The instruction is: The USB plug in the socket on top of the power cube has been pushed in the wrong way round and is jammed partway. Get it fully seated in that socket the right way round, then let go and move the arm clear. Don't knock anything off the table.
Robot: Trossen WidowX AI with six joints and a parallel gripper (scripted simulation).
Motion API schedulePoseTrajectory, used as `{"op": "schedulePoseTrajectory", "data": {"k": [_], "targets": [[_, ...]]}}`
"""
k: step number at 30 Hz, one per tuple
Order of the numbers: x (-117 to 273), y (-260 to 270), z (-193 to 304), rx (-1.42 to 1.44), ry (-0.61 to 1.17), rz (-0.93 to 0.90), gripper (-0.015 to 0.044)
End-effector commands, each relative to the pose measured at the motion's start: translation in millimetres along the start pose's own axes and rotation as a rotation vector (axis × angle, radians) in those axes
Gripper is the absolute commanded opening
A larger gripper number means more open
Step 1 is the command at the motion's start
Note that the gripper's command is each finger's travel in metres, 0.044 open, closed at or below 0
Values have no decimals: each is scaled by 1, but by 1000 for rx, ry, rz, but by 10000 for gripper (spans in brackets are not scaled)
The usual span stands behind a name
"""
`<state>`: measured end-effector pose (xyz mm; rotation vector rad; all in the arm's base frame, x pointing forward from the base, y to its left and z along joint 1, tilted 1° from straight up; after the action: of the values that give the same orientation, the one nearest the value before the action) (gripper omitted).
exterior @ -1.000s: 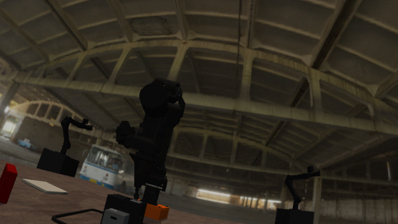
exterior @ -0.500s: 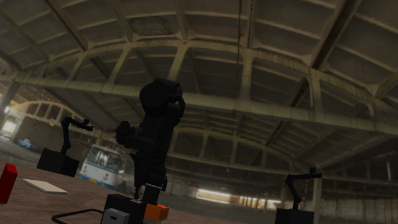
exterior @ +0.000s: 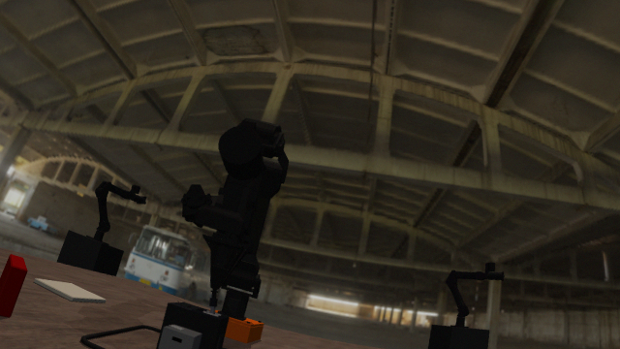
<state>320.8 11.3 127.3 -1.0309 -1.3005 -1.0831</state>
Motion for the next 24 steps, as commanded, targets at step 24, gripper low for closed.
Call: {"op": "schedulePoseTrajectory", "data": {"k": [24], "targets": [[20, 0, 0, 0, -1, -4, 0]]}}
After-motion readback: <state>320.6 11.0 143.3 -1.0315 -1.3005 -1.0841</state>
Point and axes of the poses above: the point midway between the two fingers, 35 mm back from their tips, its own x axis back along the fingers, its own y axis across the jaws, z = x × y, the point moved 2 cm from there along x, back along the fingers, and after that the axes turned 10 degrees about x, right-handed, at the moved point
